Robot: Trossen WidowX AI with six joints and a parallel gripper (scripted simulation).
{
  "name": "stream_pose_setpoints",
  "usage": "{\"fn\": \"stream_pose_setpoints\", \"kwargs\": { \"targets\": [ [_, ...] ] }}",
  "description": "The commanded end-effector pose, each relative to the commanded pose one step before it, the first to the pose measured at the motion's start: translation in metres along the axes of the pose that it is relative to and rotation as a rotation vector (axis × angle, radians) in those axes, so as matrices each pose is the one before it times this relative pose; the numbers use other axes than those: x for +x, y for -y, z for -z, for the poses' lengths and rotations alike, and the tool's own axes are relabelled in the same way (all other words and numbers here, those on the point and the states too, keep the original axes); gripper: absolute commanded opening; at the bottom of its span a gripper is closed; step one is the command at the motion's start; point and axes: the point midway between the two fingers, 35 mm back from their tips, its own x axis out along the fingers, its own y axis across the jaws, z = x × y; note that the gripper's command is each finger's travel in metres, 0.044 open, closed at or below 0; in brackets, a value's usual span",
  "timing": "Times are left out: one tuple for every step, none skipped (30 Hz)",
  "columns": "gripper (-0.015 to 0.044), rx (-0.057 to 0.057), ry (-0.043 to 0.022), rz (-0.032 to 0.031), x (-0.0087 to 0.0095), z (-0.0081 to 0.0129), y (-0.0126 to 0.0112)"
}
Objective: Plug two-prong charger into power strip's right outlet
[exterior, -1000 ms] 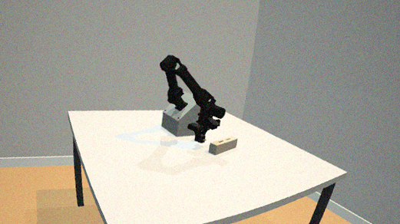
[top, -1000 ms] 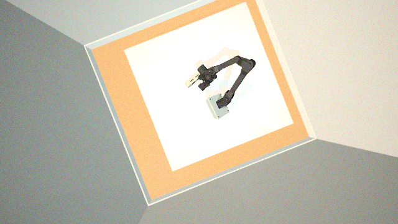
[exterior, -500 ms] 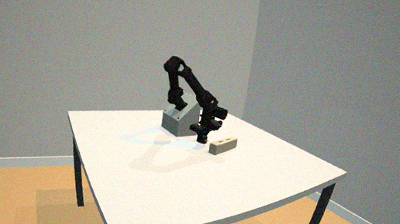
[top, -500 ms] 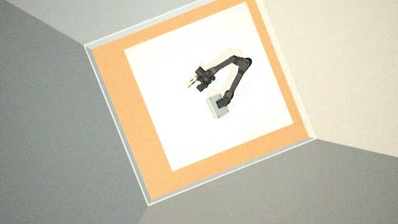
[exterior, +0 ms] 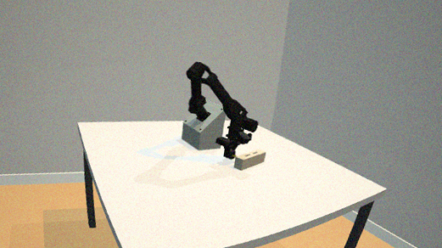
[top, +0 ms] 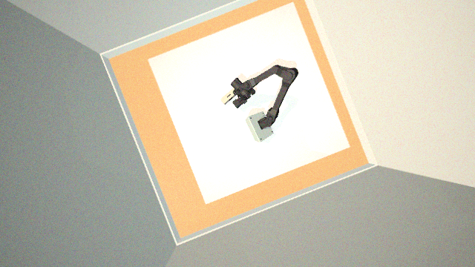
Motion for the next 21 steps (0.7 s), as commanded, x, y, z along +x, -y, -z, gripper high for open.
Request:
{"fn": "stream_pose_setpoints", "kwargs": {
  "targets": [
    [0.0000, 0.0034, -0.00388, -0.00424, 0.00067, -0.00461, -0.00214],
    [0.0000, 0.0005, 0.00003, 0.00000, 0.00002, -0.00111, -0.00021],
    [0.0000, 0.0005, 0.00003, 0.00000, 0.00002, -0.00111, -0.00021],
    [0.0000, 0.0005, 0.00003, 0.00000, 0.00002, -0.00110, -0.00022],
    [0.0000, 0.0005, 0.00003, 0.00000, 0.00002, -0.00110, -0.00022],
    [0.0000, 0.0005, 0.00003, 0.00000, 0.00003, -0.00110, -0.00022],
    [0.0000, 0.0005, 0.00003, 0.00000, 0.00003, -0.00110, -0.00022],
    [0.0000, 0.0005, 0.00003, 0.00000, 0.00003, -0.00110, -0.00023],
    [0.0000, 0.0005, 0.00003, 0.00000, 0.00003, -0.00110, -0.00024],
    [0.0000, 0.0005, 0.00003, 0.00000, 0.00003, -0.00109, -0.00024],
    [0.0000, 0.0005, 0.00003, 0.00000, 0.00003, -0.00109, -0.00024],
    [0.0000, 0.0005, 0.00003, 0.00000, 0.00003, -0.00109, -0.00025],
    [0.0000, 0.0005, 0.00003, 0.00000, 0.00004, -0.00109, -0.00025],
    [0.0000, 0.0005, 0.00003, 0.00000, 0.00004, -0.00109, -0.00025],
    [0.0000, 0.0005, 0.00003, 0.00000, 0.00004, -0.00108, -0.00027],
    [0.0000, 0.0005, 0.00003, 0.00000, 0.00004, -0.00108, -0.00027],
    [0.0000, 0.0005, 0.00003, 0.00000, 0.00004, -0.00108, -0.00027],
    [0.0000, 0.0005, 0.00003, 0.00000, 0.00004, -0.00108, -0.00027],
    [0.0000, 0.0005, 0.00003, 0.00000, 0.00004, -0.00108, -0.00028],
    [0.0000, 0.0005, 0.00003, 0.00000, 0.00004, -0.00108, -0.00028],
    [0.0000, 0.0005, 0.00003, 0.00000, 0.00004, -0.00107, -0.00033]
  ]
}}
